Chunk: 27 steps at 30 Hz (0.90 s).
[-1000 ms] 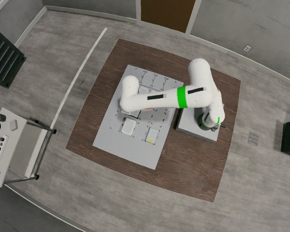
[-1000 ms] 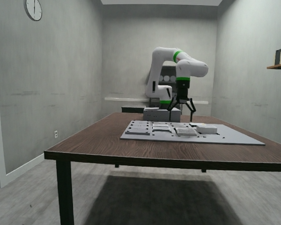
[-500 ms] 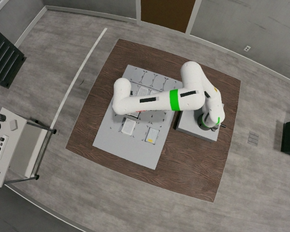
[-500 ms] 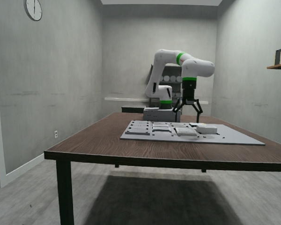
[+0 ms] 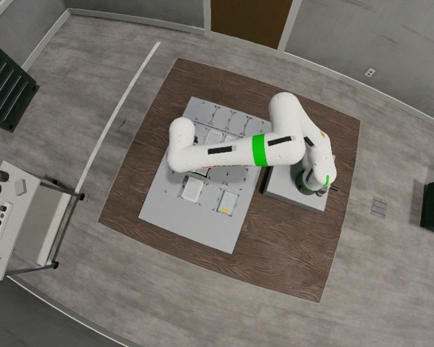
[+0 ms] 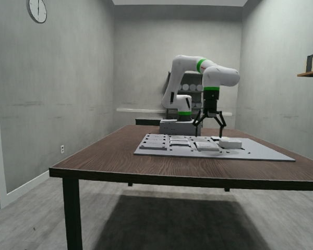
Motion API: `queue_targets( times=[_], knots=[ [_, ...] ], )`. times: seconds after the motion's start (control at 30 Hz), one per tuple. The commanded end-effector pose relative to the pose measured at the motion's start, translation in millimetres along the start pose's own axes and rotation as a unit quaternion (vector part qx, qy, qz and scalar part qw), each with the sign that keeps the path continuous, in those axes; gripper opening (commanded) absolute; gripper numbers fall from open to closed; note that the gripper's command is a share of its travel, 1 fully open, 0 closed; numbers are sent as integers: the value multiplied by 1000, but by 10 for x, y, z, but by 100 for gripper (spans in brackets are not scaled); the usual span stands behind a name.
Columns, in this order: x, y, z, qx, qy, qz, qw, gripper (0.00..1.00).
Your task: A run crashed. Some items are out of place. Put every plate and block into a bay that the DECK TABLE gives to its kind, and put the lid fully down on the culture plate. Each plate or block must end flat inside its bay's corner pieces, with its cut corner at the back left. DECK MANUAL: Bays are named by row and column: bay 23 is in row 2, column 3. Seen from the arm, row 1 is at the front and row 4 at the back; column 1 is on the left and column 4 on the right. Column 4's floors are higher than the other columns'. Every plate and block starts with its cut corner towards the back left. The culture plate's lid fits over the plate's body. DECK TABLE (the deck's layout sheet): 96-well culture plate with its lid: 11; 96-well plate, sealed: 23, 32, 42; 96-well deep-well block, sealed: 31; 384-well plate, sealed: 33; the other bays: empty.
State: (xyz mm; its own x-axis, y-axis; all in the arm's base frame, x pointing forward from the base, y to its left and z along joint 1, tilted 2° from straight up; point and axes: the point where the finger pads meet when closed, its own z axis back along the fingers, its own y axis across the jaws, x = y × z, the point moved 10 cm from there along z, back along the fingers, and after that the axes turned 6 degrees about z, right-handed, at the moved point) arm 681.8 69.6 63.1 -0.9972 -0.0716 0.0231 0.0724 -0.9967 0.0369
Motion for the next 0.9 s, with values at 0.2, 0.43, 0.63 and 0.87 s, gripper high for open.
queue_targets(
  times=[0.2, 0.43, 0.63, 0.87],
  knots=[
    [-5, 2, -93, 0, 1, 0, 1000, 100],
    [-5, 2, -186, 0, 1, 0, 1000, 100],
    [-5, 2, -266, 0, 1, 0, 1000, 100],
    [-5, 2, -333, 0, 1, 0, 1000, 100]
  ],
)
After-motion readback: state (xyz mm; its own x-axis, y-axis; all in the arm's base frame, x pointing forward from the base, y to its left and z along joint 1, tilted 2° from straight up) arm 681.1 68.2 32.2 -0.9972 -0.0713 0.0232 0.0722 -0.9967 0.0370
